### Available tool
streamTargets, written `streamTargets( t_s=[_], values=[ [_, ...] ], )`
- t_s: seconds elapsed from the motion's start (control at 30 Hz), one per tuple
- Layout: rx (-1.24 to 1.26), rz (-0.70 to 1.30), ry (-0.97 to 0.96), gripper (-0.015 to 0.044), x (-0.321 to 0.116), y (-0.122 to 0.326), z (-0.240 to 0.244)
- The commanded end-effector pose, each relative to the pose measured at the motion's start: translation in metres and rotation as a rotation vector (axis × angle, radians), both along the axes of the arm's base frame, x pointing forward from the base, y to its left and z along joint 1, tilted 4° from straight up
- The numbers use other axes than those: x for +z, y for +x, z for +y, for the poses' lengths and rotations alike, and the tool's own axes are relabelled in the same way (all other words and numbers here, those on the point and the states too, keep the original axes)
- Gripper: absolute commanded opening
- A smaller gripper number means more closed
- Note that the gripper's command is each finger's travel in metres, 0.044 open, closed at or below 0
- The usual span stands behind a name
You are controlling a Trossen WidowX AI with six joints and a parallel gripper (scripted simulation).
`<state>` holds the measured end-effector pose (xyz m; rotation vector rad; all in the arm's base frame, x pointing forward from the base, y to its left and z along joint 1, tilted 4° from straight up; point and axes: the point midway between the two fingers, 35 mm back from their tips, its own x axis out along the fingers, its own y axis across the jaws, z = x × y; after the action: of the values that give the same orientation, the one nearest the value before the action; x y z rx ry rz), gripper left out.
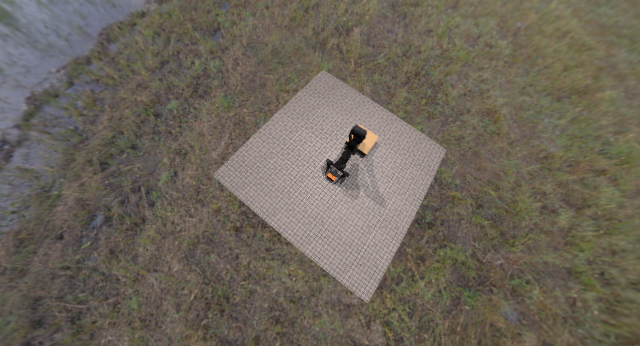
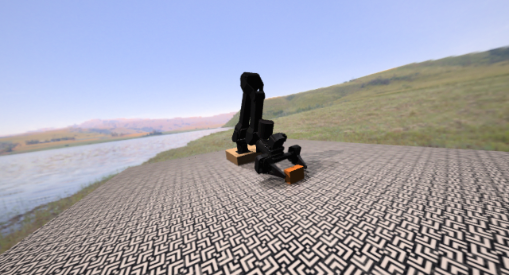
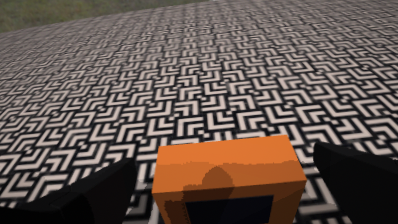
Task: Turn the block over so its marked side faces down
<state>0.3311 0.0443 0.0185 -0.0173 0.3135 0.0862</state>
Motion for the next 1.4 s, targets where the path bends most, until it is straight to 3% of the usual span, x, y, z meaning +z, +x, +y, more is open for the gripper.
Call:
streamTargets(
  t_s=[0.0, 0.27, 0.6, 1.07, 1.37],
  values=[
    [-0.002, 0.039, -0.009, 0.0440, -0.001, 0.007, 0.001],
    [-0.001, 0.284, -0.036, 0.0440, 0.015, 0.020, 0.005],
    [-0.003, 0.506, -0.060, 0.0440, 0.072, -0.016, 0.000],
    [-0.003, 0.556, -0.068, 0.0440, 0.071, -0.024, -0.001],
    [-0.005, 0.836, -0.096, 0.0440, 0.086, 0.001, 0.002]
  ],
)
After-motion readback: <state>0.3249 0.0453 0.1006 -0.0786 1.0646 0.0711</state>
